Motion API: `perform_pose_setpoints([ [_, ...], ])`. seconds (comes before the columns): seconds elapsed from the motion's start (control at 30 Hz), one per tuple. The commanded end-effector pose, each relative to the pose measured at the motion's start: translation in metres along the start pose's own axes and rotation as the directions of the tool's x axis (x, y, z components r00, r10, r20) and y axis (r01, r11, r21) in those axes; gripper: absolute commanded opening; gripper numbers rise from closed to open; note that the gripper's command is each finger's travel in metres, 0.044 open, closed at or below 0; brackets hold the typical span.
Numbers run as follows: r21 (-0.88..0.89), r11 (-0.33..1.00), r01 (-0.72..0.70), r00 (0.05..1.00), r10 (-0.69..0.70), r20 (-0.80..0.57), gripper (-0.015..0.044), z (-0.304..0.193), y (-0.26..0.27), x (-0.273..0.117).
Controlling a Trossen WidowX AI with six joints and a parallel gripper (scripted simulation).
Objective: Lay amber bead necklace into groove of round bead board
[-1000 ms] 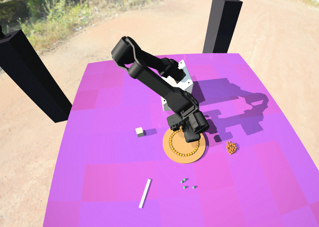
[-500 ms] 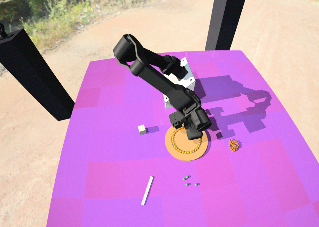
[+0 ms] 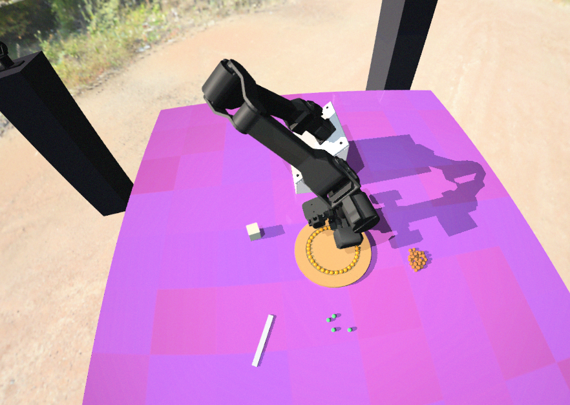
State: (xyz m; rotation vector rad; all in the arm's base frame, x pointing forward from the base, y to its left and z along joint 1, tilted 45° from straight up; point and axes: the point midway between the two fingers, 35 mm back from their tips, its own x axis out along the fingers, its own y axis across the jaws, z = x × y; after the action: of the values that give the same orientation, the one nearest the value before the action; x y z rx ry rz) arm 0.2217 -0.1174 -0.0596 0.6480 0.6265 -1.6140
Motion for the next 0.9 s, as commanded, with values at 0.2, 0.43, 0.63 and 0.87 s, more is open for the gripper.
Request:
perform_pose_setpoints([
  [0.2,0.003,1.0,0.002,1.0,-0.002,0.003,0.0,0.0019,-0.0061,-0.0013],
  [0.43,0.003,1.0,0.002,1.0,-0.002,0.004,0.0,0.002,-0.0062,0.0065],
  [0.63,0.009,1.0,-0.005,1.0,0.005,-0.002,0.0131,0.0016,-0.0038,0.0036],
  [0.87,0.009,1.0,-0.005,1.0,0.005,-0.002,0.0315,0.0016,-0.0038,0.0036],
])
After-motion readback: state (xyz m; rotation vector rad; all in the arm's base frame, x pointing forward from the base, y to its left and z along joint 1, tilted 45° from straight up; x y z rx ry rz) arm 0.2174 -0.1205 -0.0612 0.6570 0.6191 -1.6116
